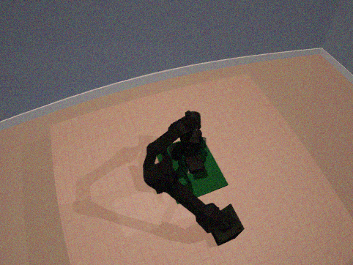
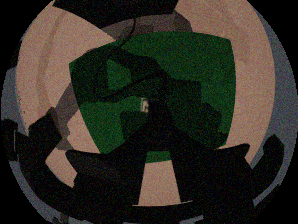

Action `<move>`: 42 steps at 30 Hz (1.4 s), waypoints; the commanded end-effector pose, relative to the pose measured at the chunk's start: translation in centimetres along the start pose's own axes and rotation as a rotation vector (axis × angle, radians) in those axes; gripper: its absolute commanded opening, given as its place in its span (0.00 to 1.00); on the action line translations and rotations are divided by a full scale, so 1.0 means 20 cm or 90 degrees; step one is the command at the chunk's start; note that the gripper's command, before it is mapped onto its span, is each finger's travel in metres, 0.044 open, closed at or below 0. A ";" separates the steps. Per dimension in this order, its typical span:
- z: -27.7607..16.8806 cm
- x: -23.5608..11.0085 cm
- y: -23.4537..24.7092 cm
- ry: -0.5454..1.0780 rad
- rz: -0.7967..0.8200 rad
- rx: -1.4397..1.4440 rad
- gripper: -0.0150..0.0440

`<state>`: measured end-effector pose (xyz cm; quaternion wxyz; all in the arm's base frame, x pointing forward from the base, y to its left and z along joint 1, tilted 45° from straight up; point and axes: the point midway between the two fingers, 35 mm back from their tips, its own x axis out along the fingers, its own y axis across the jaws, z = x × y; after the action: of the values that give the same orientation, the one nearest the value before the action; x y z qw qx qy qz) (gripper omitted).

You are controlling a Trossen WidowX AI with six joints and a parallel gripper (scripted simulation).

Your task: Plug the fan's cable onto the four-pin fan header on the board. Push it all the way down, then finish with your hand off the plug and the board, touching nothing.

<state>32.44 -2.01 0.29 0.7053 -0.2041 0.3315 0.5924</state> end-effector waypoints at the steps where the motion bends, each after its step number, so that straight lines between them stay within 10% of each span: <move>1: 0.00 0.00 -0.01 -0.001 0.001 0.494 0.25; 42: 0.00 -0.01 -0.04 0.001 0.003 2.326 0.25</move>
<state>33.15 -2.32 0.21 0.2994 0.6721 0.6302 -0.2479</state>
